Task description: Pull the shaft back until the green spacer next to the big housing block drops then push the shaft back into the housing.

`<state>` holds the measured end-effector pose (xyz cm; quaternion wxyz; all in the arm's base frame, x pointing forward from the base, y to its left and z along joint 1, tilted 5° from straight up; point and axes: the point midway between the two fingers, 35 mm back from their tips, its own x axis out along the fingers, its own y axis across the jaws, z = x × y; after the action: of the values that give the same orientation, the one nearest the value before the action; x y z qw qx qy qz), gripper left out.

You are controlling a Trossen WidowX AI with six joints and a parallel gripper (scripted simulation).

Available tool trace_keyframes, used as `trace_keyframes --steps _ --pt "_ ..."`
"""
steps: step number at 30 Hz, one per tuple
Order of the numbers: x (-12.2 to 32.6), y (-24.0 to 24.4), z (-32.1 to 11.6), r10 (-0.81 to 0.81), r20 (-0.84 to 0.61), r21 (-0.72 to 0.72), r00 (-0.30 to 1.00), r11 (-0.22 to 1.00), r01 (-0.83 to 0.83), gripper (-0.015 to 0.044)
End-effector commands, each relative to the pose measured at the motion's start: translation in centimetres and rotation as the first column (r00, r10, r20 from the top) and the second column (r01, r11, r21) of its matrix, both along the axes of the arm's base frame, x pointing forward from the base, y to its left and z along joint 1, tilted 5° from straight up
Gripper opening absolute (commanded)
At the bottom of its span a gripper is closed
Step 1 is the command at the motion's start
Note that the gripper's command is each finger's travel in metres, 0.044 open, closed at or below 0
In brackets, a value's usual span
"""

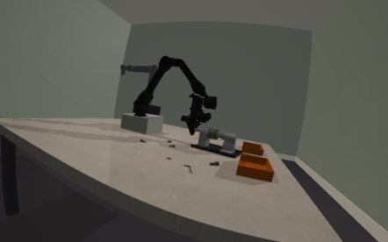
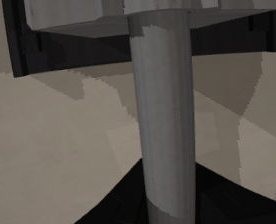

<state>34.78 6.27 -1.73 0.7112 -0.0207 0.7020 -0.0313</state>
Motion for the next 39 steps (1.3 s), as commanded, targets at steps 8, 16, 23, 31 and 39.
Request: trace_keyframes --steps 8,16,23,31,39 --pt "-0.21 0.00 0.02 -0.002 -0.002 -0.001 1.000 1.000 0.002 0.0000" --pt "-0.31 0.00 0.02 -0.002 -0.003 -0.001 1.000 1.000 0.002 0.0000" --pt "-0.40 0.00 0.02 -0.002 -0.003 -0.001 1.000 1.000 0.002 0.0000" --pt "-0.50 0.00 0.01 -0.002 -0.003 -0.001 1.000 1.000 0.002 0.0000" --pt "-0.60 0.00 0.01 -0.002 -0.003 -0.001 1.000 1.000 0.002 0.0000"
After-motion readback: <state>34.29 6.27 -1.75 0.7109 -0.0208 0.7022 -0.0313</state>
